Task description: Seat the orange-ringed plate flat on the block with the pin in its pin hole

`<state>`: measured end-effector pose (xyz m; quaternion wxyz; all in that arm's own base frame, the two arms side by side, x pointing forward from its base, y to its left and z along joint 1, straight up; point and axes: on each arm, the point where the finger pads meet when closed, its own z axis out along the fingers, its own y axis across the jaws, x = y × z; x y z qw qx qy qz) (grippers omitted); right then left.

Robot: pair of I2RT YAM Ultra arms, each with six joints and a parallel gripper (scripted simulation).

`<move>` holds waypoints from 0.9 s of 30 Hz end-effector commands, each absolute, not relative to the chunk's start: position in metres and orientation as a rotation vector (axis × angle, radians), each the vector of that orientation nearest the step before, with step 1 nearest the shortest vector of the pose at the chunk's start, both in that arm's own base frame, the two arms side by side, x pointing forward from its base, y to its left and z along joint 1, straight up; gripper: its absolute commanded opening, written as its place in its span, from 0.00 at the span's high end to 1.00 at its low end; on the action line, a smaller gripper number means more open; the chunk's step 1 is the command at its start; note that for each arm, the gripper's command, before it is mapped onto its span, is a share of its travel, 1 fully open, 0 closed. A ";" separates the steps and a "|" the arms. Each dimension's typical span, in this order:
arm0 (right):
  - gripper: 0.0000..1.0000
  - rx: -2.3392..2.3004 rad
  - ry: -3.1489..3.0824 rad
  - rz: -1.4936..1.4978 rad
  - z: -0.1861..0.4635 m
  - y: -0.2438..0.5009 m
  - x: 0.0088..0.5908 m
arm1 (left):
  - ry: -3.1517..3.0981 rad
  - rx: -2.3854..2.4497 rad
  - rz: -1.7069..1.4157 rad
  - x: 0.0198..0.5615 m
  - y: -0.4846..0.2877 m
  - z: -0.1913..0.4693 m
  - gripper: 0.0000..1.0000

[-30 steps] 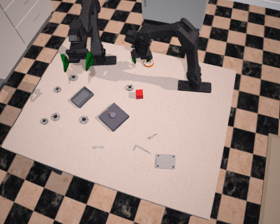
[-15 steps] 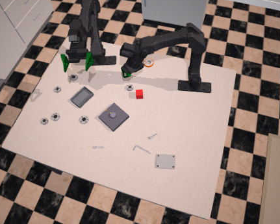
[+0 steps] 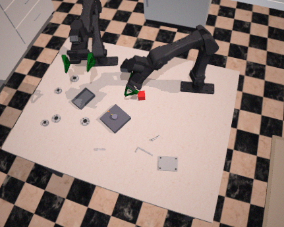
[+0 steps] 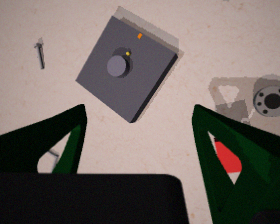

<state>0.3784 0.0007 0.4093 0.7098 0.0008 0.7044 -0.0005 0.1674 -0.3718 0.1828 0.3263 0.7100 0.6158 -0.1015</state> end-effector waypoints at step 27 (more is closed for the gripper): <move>0.00 0.002 1.486 0.006 0.441 0.004 0.368 | 1.747 0.658 -0.217 0.364 -0.203 0.333 0.23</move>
